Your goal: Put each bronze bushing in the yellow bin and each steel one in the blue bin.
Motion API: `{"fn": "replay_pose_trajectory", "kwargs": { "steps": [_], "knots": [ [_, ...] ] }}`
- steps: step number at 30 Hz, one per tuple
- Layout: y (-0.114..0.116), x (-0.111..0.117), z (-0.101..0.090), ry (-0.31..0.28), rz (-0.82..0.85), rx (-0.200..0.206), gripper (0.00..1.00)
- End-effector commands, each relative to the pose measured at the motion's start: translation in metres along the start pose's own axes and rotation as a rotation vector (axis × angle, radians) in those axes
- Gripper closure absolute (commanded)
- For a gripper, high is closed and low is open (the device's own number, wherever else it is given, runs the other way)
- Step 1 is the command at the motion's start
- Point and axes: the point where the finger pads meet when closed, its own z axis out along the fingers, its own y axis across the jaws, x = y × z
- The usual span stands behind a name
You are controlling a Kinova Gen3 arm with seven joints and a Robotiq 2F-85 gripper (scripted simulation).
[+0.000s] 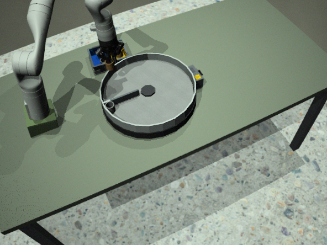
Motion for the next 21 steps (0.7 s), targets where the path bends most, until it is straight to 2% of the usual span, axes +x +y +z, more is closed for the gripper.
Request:
{"fn": "replay_pose_trajectory", "kwargs": {
  "steps": [1,6,9,13,15,16,19,21],
  "knots": [
    [0.002,0.006,0.001,-0.011,-0.027,0.006,1.00],
    [0.031,0.056,0.002,-0.011,-0.027,0.006,1.00],
    [0.031,0.056,0.002,-0.011,-0.027,0.006,1.00],
    [0.054,0.096,0.003,-0.011,-0.027,0.006,1.00],
    [0.054,0.096,0.003,-0.011,-0.027,0.006,1.00],
    [0.059,0.106,0.003,-0.011,-0.027,0.006,1.00],
    [0.059,0.106,0.003,-0.011,-0.027,0.006,1.00],
    [0.071,0.126,0.003,-0.011,-0.028,0.006,1.00]
  ]
}}
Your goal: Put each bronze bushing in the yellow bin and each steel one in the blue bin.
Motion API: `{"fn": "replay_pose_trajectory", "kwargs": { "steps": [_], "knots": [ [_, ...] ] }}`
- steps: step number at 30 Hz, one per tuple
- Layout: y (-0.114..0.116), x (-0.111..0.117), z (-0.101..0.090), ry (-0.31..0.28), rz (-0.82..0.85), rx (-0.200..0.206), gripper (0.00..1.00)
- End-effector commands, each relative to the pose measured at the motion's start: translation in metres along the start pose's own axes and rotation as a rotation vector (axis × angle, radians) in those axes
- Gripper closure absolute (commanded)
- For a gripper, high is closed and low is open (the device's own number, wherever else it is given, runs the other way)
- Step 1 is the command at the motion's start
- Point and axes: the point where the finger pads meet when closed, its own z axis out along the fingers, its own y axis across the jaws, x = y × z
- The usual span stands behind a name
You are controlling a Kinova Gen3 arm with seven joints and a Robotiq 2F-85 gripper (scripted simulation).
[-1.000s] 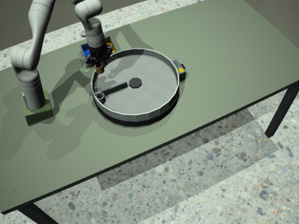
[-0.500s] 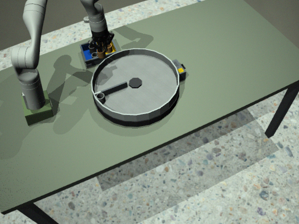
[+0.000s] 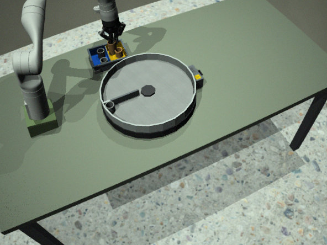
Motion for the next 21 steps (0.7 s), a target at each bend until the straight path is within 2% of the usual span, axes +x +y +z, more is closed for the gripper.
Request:
{"fn": "replay_pose_trajectory", "kwargs": {
  "steps": [1,3,21],
  "knots": [
    [0.014,0.025,0.001,-0.007,-0.025,0.000,1.00],
    [0.025,0.045,0.001,-0.007,-0.025,0.000,1.00],
    [0.025,0.045,0.000,-0.006,-0.025,0.000,1.00]
  ]
}}
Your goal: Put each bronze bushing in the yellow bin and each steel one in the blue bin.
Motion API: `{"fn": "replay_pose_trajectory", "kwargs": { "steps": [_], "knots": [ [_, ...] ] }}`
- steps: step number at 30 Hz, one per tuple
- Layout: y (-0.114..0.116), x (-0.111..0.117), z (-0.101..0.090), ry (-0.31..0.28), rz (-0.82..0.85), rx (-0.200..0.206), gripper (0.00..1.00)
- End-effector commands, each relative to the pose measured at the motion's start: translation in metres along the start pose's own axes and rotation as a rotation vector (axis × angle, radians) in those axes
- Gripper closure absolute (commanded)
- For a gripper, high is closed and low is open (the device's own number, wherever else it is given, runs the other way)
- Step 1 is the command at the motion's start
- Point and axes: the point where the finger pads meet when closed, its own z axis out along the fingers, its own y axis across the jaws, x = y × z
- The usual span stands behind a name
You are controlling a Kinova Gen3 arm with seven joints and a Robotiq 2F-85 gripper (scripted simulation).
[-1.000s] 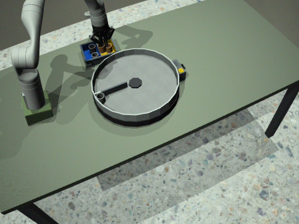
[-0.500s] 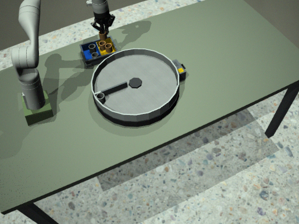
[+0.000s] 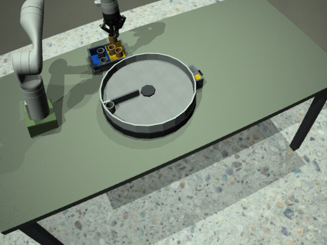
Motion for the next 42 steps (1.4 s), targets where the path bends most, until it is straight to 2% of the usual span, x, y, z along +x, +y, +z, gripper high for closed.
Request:
{"fn": "replay_pose_trajectory", "kwargs": {
  "steps": [1,5,10,15,18,22,24,25,42],
  "knots": [
    [0.000,0.000,0.005,0.001,0.000,-0.001,1.00],
    [0.000,0.000,0.028,0.001,0.000,-0.001,1.00],
    [0.000,0.000,0.028,0.001,0.000,-0.001,1.00],
    [0.000,0.000,0.057,0.001,0.000,-0.001,1.00],
    [0.000,0.000,0.057,0.001,0.000,-0.001,1.00],
    [0.000,0.000,0.081,0.001,0.000,-0.001,1.00],
    [0.000,0.000,0.081,0.001,0.000,-0.001,1.00],
    [0.000,0.000,0.086,0.001,0.000,-0.001,1.00],
    [0.000,0.000,0.092,0.001,0.000,-0.001,1.00]
  ]
}}
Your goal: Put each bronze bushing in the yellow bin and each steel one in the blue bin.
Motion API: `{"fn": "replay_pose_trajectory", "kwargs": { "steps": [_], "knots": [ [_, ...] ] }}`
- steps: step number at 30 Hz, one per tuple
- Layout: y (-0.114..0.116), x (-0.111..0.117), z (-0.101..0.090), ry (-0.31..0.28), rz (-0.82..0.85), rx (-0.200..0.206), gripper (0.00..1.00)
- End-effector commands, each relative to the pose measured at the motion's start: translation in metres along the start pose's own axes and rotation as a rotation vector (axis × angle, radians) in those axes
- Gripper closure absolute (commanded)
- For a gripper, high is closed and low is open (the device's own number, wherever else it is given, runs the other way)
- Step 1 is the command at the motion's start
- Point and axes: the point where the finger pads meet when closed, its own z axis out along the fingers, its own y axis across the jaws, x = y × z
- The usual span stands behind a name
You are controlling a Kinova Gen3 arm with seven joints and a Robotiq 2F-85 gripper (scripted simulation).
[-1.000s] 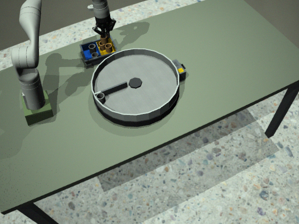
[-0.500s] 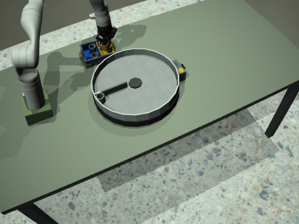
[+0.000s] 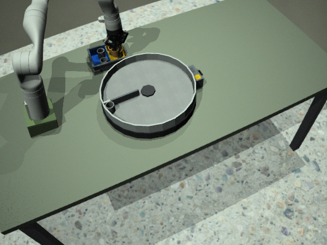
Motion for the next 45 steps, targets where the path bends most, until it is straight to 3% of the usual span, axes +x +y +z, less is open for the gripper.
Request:
{"fn": "replay_pose_trajectory", "kwargs": {
  "steps": [1,45],
  "knots": [
    [0.000,0.000,0.001,-0.001,0.000,0.000,1.00],
    [0.000,0.000,0.025,-0.001,0.000,0.000,1.00]
  ]
}}
